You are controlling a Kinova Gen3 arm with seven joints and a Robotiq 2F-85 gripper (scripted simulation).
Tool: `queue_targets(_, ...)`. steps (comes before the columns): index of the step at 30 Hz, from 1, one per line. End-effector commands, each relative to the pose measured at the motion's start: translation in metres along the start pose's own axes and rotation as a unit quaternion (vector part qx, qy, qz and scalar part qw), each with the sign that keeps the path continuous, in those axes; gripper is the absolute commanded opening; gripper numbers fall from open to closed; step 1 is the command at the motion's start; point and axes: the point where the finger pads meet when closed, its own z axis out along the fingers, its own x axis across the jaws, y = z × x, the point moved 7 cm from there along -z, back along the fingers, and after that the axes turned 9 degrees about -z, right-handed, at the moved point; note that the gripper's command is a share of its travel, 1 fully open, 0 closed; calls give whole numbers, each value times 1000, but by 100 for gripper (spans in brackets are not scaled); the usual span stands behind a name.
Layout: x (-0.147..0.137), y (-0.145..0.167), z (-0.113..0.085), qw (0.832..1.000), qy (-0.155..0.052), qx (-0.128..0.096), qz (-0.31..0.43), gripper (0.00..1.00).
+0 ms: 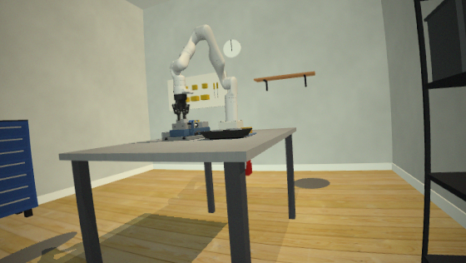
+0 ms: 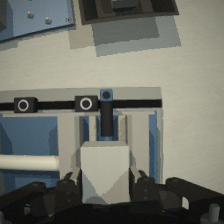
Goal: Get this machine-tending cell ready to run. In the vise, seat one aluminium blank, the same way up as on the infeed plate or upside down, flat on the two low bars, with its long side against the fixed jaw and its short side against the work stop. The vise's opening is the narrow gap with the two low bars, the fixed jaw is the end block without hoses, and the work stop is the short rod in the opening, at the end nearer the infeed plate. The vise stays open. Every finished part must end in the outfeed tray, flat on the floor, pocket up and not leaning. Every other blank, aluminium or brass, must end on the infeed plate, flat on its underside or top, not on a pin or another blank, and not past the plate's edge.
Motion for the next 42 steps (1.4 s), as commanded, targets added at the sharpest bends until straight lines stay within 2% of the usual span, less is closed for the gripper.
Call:
queue_targets(1, 0, 0, -1, 1000, 1, 0, 0, 0)
queue_targets(42, 2, -3, -1, 1000, 1, 0, 0, 0)
